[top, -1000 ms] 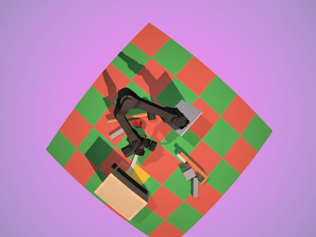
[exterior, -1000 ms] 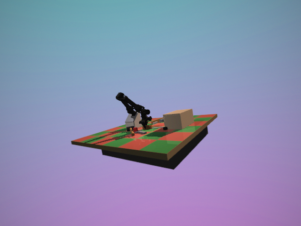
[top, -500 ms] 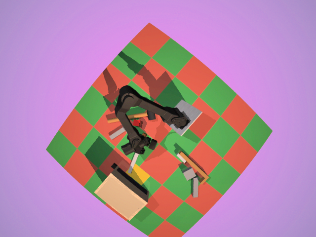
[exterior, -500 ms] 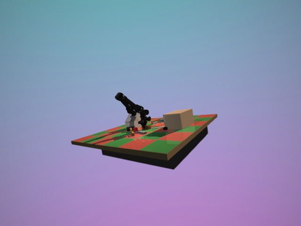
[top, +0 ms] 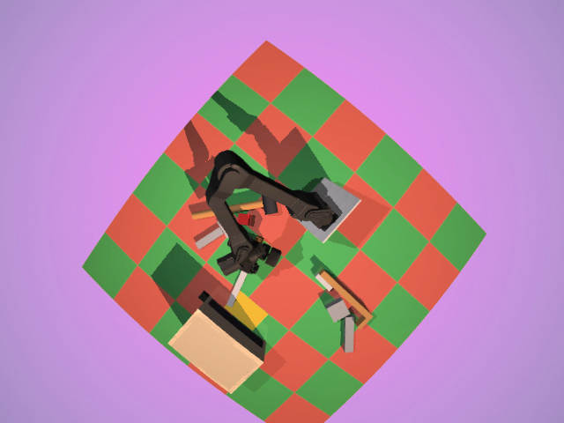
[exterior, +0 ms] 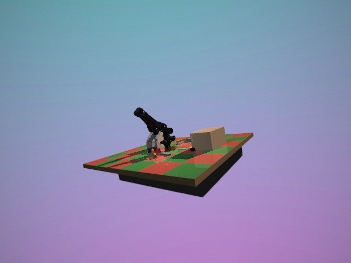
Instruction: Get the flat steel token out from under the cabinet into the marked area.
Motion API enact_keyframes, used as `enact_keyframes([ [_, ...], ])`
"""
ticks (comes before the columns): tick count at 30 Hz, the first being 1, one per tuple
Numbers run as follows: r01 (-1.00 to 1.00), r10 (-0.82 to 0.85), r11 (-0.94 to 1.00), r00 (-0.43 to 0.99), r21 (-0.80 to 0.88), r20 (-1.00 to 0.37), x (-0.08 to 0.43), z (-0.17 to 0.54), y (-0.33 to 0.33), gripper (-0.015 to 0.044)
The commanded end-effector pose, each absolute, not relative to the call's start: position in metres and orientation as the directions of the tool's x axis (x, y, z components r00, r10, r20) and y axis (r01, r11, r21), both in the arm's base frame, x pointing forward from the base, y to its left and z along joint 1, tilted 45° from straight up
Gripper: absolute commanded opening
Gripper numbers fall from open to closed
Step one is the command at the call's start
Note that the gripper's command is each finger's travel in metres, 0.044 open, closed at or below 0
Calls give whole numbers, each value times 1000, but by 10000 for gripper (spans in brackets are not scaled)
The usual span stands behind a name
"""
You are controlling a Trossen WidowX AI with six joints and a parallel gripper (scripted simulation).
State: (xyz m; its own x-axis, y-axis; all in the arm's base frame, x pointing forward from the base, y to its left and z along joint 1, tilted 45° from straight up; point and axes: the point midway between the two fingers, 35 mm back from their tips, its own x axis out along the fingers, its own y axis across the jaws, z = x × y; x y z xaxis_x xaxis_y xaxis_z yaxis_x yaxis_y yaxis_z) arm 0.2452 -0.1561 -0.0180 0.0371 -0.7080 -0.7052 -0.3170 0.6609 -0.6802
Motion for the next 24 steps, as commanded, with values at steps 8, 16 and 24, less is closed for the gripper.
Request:
enact_keyframes([
  [8, -224, -708, 681, 43, -698, -705, 245, -16, -156, 0],
  [16, -161, -708, 691, 43, -704, -705, 245, -16, -156, 0],
  [24, -97, -708, 699, 42, -708, -705, 244, -15, -156, 0],
])
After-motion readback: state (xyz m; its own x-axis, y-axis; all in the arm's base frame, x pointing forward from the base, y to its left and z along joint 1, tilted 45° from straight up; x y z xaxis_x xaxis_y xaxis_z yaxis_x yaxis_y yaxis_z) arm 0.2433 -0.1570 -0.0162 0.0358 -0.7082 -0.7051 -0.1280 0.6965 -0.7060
